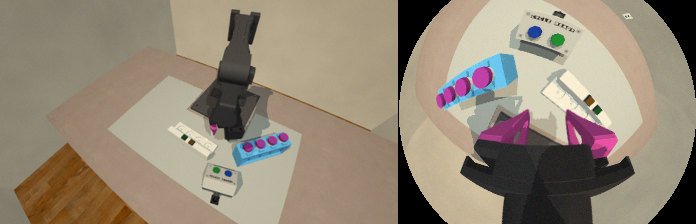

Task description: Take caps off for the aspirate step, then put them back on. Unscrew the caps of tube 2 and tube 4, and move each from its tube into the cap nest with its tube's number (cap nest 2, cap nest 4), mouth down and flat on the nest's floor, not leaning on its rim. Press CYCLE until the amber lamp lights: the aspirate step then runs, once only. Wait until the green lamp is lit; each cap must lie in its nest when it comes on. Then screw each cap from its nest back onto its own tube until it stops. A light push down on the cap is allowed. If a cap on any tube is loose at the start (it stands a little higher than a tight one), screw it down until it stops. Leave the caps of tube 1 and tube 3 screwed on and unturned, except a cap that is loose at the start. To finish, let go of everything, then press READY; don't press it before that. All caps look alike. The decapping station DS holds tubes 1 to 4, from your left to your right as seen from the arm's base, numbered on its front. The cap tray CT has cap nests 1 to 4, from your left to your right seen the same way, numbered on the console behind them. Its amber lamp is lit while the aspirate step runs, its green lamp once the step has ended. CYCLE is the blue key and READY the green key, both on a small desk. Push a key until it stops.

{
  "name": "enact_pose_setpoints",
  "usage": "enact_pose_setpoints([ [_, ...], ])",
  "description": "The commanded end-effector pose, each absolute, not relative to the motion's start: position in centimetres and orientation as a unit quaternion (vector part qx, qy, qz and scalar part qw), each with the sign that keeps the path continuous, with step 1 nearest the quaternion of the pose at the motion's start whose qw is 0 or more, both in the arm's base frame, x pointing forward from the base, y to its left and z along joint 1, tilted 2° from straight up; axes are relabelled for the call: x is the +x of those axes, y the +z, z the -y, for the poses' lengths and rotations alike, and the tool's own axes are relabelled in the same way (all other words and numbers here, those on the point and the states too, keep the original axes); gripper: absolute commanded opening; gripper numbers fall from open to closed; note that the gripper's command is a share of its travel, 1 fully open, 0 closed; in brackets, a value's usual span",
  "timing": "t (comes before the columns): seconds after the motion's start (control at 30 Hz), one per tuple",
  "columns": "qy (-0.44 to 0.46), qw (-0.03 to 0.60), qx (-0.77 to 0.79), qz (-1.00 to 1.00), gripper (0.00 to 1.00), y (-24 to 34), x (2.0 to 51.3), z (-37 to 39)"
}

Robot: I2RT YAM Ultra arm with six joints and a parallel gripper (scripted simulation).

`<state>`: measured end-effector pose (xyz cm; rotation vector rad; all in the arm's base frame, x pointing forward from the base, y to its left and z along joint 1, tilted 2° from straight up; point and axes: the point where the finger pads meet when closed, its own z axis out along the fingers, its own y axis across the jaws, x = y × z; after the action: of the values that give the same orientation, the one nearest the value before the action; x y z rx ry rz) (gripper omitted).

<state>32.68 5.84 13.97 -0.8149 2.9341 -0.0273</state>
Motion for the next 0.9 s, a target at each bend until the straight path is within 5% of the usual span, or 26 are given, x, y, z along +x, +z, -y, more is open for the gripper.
enact_pose_setpoints([
  [0.0, -0.003, 0.034, -0.295, -0.955, 0.49, 14.5, 31.8, -6.2],
  [0.87, 0.011, -0.008, -0.373, -0.928, 0.49, 15.0, 29.5, -8.6],
])
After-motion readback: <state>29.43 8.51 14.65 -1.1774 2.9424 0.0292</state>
